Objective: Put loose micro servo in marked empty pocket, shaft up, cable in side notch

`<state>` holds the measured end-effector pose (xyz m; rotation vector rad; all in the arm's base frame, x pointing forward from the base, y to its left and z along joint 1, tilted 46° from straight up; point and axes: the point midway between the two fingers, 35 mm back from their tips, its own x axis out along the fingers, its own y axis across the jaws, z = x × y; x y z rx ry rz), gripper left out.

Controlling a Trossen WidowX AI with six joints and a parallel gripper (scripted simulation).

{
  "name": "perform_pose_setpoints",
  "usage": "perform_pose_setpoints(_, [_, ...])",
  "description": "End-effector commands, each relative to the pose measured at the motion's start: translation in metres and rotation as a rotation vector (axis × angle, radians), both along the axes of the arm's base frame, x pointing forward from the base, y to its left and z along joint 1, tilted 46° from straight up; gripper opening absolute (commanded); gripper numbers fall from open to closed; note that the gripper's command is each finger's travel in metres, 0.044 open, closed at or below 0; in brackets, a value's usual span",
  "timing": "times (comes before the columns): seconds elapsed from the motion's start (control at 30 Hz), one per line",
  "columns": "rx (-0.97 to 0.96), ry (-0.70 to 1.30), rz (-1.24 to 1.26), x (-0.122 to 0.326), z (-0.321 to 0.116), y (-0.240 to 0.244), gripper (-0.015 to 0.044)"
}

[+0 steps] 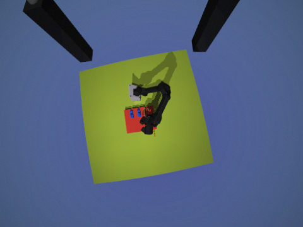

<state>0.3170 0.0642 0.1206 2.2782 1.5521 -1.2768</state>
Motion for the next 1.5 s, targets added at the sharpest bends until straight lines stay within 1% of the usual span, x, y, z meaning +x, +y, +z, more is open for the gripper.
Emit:
perform_pose_setpoints(0.0, [0.009, 0.137, -0.082, -0.004, -0.001, -0.001, 0.044])
perform_pose_setpoints(0.57, [0.017, 0.609, -0.377, -0.024, 0.003, -0.002, 0.044])
perform_pose_setpoints(0.83, [0.017, 0.613, -0.38, -0.024, 0.002, -0.002, 0.044])
perform_pose_setpoints(1.03, [0.018, 0.613, -0.38, -0.025, -0.013, 0.015, 0.044])
perform_pose_setpoints(1.47, [0.018, 0.613, -0.38, -0.025, -0.022, 0.025, 0.044])
